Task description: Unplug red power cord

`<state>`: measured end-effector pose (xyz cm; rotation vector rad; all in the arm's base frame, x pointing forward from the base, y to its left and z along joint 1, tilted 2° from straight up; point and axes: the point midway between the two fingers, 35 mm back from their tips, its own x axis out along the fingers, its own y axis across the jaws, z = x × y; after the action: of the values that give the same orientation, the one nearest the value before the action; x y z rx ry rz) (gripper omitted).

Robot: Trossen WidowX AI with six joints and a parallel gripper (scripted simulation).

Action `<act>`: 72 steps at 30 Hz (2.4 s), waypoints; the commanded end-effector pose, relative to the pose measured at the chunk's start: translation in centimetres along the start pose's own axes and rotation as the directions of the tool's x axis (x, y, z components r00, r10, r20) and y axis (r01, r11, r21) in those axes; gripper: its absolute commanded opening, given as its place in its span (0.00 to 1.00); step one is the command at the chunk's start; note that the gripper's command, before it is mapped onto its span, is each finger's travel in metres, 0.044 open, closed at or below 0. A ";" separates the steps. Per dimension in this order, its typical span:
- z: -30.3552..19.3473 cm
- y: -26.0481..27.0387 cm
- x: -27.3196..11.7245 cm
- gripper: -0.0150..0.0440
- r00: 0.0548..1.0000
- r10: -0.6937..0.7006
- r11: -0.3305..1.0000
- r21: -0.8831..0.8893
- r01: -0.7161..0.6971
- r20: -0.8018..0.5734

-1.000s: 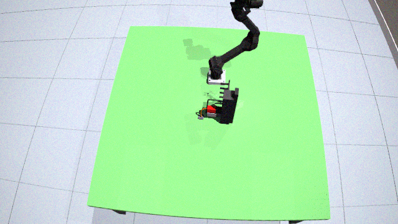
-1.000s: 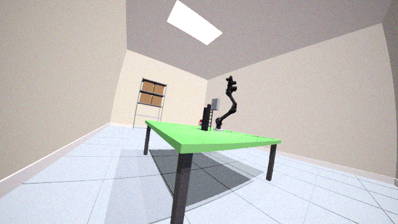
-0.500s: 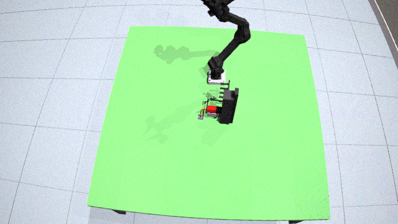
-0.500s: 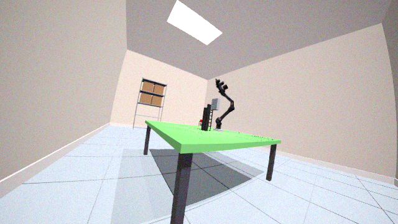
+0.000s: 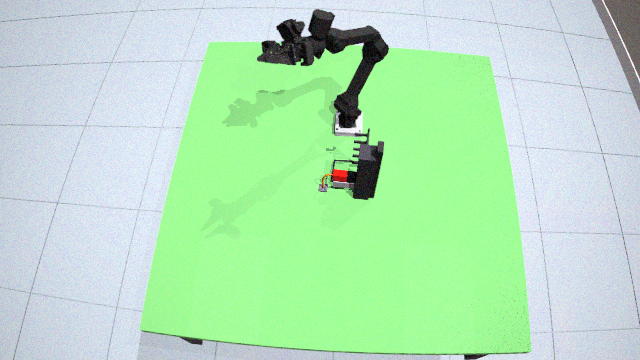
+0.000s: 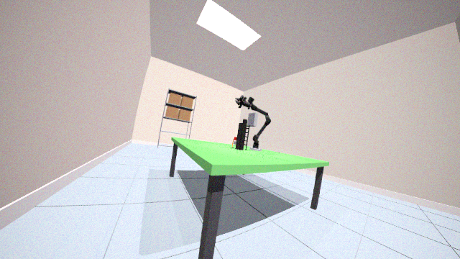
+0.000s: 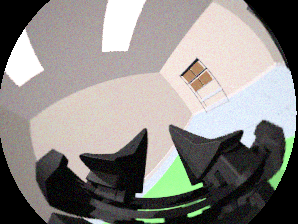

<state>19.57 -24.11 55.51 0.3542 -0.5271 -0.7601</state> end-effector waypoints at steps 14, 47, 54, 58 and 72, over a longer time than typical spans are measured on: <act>-25.3 -3.0 -0.7 0.53 0.654 -0.145 0.923 0.136 0.359 -0.743; -41.2 -5.8 -19.6 0.53 -0.324 -0.461 0.461 -0.535 0.708 -0.826; -41.4 -4.9 -20.3 0.53 -0.325 -0.460 0.461 -0.535 0.708 -0.826; -41.5 -4.4 -20.8 0.53 -0.325 -0.460 0.461 -0.535 0.708 -0.826; -41.9 -3.4 -21.9 0.53 -0.326 -0.458 0.460 -0.535 0.708 -0.827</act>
<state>28.36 -5.82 12.92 1.3358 1.1463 -1.2842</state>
